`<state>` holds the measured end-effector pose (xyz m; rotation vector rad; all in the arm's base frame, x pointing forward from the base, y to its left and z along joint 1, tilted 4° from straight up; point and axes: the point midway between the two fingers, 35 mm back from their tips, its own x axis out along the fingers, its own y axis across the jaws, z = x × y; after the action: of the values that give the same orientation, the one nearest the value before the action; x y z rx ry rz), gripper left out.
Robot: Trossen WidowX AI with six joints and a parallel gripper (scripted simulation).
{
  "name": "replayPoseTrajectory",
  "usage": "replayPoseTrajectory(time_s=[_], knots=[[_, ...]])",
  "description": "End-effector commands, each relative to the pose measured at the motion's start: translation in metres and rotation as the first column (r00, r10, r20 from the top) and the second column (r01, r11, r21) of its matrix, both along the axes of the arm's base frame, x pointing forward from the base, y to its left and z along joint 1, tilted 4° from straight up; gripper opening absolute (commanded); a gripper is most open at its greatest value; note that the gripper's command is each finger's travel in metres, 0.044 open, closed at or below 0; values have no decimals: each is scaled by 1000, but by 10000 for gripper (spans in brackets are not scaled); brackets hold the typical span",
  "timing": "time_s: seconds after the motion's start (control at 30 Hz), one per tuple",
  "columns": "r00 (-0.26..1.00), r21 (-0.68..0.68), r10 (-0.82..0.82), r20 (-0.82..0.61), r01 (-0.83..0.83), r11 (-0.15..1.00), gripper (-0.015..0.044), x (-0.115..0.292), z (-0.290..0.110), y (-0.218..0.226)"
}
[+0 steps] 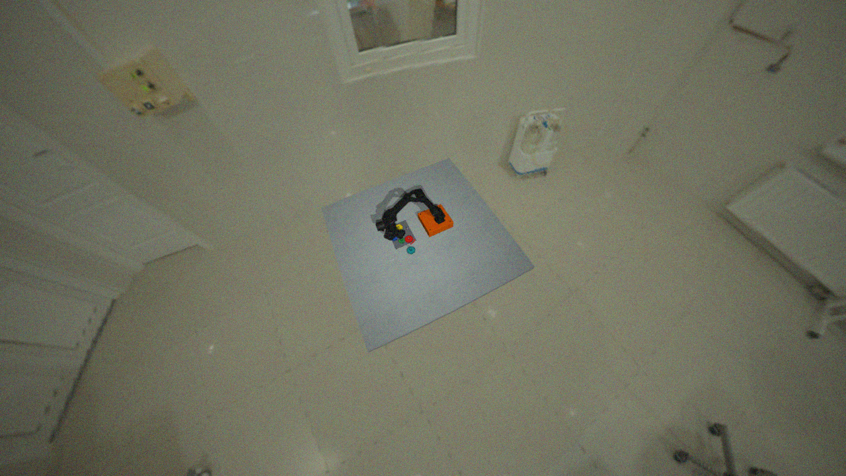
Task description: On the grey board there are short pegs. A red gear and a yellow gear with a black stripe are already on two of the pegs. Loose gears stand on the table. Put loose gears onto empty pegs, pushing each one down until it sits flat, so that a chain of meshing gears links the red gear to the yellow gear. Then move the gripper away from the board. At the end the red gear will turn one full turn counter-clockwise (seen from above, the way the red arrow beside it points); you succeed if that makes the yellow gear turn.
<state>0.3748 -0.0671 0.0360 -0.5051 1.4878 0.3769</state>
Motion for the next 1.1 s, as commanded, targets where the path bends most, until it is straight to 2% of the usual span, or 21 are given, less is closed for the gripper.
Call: replayPoseTrajectory(time_s=[0.0,0.6,0.87,1.07], knots=[[999,2,-6,-34,6,1000,0,-6,-3,0],[942,-2,331,-58,-331,944,0,-7,-3,0],[950,-2,308,-56,-308,951,0,-6,-9,0],[980,-1,192,-47,-192,981,0,-6,-9,1]])
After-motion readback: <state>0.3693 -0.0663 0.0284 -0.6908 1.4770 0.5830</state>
